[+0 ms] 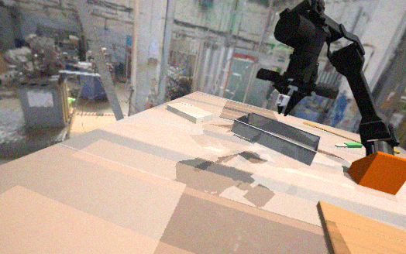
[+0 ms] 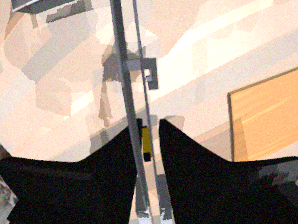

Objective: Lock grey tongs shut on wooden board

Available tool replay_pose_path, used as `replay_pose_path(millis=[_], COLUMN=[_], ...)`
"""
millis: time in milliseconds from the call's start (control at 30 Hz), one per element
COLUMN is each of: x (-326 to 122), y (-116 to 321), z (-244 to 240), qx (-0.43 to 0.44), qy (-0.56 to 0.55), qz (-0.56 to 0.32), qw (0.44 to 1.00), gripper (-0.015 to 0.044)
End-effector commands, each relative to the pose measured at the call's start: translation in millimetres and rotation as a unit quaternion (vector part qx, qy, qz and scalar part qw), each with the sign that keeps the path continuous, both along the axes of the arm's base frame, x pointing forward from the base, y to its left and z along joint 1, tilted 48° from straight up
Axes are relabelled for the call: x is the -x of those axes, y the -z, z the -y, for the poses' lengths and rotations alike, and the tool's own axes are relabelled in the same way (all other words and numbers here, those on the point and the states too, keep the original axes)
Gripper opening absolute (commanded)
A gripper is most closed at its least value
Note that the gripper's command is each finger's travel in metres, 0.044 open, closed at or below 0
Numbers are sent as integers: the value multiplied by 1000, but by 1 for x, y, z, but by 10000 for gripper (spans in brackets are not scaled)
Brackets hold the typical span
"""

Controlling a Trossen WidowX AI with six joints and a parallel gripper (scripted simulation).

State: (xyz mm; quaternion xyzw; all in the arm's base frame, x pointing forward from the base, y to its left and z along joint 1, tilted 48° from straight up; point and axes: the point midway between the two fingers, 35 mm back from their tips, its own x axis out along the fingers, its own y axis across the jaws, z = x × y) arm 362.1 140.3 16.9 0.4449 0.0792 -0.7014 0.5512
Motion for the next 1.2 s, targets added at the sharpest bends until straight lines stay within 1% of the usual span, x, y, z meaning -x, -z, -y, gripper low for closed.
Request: replay_pose_path(millis=[0, 200, 400, 500, 833, 1167], x=[6, 19, 19, 21, 33, 47], y=[17, 44, 44, 45, 56, 66], z=[-17, -36, -36, -38, -55, -73], qx=[-1, 6, 6, 5, 0, -5], qy=[20, 50, 51, 38, -93, -229], qz=[20, 45, 45, 32, -98, -229], qw=[1000, 998, 998, 999, 991, 946], gripper=[-150, -150, -150, -150, -150, -150])
